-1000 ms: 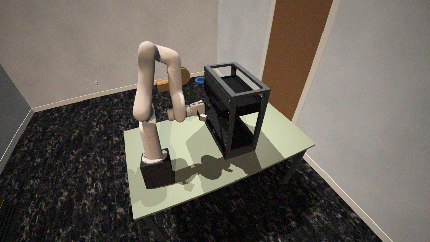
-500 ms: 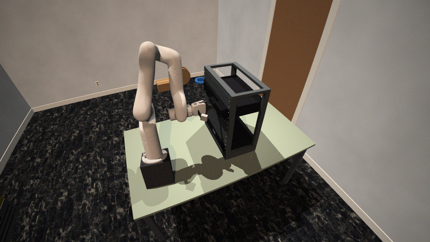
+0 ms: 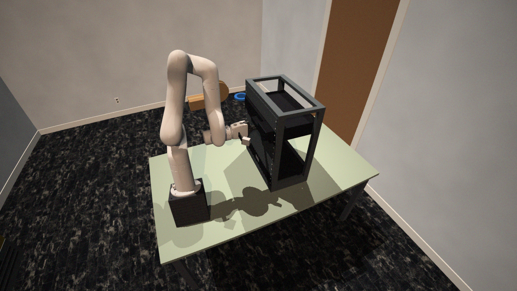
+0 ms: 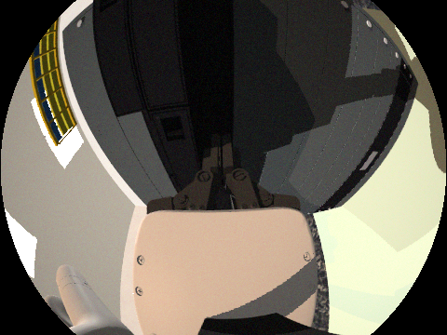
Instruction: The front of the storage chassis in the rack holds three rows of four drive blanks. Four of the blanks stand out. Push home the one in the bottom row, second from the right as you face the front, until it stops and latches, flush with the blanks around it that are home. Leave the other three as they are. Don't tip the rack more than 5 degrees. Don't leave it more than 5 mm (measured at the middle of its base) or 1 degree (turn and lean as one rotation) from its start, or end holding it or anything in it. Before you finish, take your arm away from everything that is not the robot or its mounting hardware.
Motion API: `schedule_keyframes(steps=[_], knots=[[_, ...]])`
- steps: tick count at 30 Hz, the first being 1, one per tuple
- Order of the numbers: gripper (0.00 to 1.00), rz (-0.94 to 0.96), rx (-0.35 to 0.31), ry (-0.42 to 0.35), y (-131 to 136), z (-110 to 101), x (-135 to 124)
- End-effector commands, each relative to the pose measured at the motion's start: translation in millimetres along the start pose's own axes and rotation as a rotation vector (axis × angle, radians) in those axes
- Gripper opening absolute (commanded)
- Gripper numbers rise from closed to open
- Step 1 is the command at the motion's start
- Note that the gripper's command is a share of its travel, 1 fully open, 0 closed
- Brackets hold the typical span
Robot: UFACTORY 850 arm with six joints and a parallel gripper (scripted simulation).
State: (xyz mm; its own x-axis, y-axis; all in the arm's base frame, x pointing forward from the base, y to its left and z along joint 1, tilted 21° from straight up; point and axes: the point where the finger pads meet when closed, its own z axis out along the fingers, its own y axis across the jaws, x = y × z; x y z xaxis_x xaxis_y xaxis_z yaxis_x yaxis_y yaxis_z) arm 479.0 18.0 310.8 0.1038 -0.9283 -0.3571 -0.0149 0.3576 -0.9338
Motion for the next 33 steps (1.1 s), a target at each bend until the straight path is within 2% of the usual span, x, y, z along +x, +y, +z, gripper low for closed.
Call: schedule_keyframes(steps=[1,33], knots=[[0.0,0.0,0.002,0.0,-0.6,1.4,-0.1],[0.0,0.0,0.002,0.0,-0.8,7.4,-0.1]])
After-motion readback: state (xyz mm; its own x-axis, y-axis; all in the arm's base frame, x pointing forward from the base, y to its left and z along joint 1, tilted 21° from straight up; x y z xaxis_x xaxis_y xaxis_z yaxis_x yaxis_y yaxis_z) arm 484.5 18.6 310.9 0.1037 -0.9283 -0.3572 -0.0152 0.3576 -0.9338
